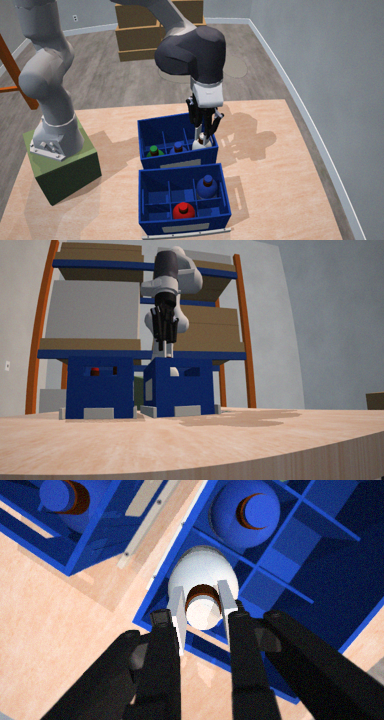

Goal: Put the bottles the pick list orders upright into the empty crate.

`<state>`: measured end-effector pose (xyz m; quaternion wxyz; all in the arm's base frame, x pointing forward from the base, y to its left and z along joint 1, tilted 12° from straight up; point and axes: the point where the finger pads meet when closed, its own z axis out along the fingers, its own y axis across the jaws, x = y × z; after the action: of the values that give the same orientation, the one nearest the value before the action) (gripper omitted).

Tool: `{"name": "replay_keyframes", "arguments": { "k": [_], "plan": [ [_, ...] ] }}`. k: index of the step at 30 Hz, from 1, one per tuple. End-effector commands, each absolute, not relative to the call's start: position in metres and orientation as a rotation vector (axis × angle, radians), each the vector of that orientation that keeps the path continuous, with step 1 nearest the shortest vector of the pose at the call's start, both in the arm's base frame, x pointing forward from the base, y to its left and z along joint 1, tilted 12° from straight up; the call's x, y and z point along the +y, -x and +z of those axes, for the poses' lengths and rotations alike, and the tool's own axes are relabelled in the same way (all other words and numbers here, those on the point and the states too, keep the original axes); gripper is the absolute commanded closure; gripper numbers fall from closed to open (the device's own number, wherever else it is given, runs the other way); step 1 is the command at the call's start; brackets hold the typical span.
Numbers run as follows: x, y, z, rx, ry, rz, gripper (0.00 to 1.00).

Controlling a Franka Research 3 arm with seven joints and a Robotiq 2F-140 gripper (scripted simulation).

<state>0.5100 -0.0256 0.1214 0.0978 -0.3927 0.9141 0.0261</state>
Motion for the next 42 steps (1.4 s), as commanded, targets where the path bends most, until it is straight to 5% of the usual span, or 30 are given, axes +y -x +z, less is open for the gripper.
{"name": "replay_keyframes", "arguments": {
  "k": [1, 42],
  "plan": [
    [-0.0241, -0.5154, 0.1217, 2.688, 1.168, 0.067, 1.00],
    [-0.0232, -0.5149, 0.1182, 2.688, 1.168, 0.067, 1.00]
  ]
}}
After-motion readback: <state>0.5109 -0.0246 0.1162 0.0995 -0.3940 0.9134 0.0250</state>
